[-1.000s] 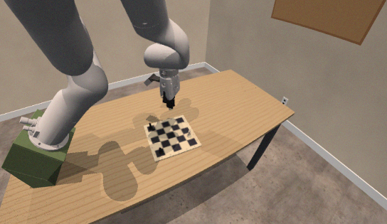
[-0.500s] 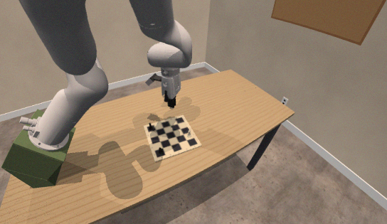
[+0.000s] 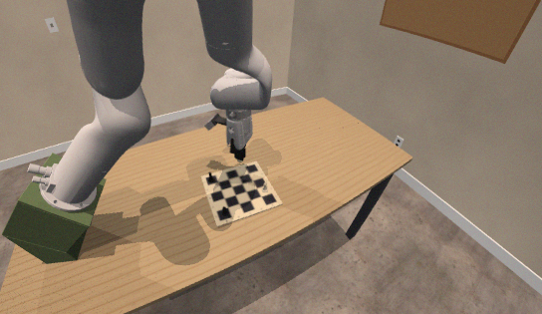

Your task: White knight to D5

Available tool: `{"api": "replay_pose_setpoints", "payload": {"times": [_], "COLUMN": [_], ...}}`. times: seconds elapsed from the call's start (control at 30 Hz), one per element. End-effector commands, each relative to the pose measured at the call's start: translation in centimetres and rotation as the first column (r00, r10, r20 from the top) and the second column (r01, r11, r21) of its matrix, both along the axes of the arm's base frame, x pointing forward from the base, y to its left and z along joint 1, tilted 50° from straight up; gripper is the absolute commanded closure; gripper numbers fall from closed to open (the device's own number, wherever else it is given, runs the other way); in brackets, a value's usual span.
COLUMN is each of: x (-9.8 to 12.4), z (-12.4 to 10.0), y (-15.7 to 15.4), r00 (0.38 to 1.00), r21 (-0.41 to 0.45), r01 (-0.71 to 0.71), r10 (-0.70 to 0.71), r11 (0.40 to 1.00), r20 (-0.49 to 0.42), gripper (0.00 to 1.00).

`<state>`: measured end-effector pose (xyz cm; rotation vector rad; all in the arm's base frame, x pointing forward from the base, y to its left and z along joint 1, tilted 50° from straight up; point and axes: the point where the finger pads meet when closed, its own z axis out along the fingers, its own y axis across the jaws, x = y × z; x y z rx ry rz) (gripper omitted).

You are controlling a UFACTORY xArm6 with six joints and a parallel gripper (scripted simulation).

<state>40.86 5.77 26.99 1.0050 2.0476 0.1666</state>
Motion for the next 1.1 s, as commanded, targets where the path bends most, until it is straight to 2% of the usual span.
{"api": "replay_pose_setpoints", "payload": {"times": [0.0,0.37,1.07], "x": [2.0,4.3,4.4], "z": [-1.1,-3.0,-3.1], "y": [-0.3,-1.0,-1.1], "r00": [1.000,1.000,1.000], "r21": [0.000,0.000,0.000], "r01": [-0.001,-0.001,-0.001], "r10": [0.001,0.001,0.001], "r11": [1.000,1.000,1.000], "r20": [0.014,0.014,0.013], "gripper": [1.00,1.00,1.00]}}
